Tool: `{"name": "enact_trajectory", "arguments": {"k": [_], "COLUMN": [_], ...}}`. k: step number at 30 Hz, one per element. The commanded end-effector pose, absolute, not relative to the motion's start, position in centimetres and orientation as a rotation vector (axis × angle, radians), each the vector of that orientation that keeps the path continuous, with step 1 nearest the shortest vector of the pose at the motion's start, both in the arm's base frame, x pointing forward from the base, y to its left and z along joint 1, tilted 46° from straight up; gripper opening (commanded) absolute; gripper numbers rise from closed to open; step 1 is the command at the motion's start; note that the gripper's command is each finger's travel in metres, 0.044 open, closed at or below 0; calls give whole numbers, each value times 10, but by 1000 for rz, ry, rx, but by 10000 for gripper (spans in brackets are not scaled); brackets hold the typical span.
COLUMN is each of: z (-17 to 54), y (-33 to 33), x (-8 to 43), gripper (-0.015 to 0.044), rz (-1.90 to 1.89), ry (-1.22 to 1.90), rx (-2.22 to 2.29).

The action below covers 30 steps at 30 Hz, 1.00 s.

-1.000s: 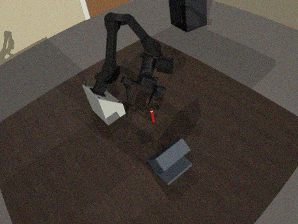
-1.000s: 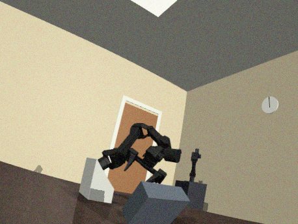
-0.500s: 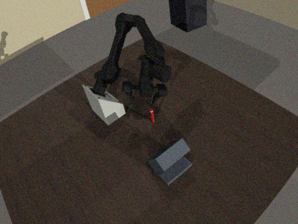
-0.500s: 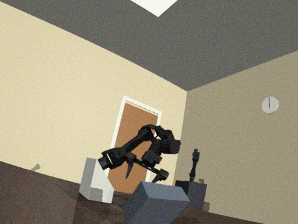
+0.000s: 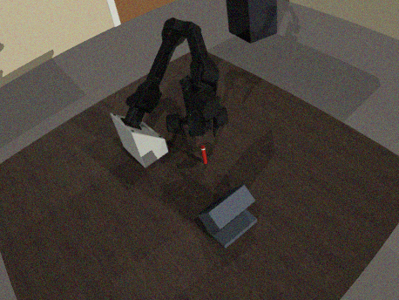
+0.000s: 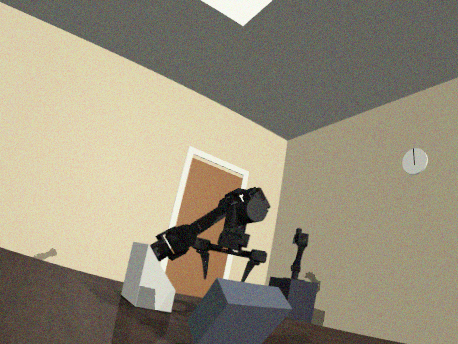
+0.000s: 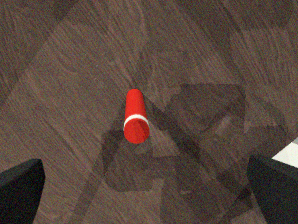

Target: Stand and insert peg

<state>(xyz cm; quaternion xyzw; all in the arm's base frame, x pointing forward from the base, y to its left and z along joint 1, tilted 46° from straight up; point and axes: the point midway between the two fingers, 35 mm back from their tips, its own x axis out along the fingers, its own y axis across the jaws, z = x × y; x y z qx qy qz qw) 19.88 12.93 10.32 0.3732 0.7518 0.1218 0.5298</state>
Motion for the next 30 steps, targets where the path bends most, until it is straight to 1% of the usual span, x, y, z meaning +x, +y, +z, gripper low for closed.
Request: {"name": "enact_trajectory", "arguments": {"k": [1,5,30], "z": [106,106,103], "y": [130,130,133], "x": [202,202,201], "gripper": [440,440,440], "rz": [307,322,831], "ry": [1789,1784,1536], "rx": [900,888,431]}}
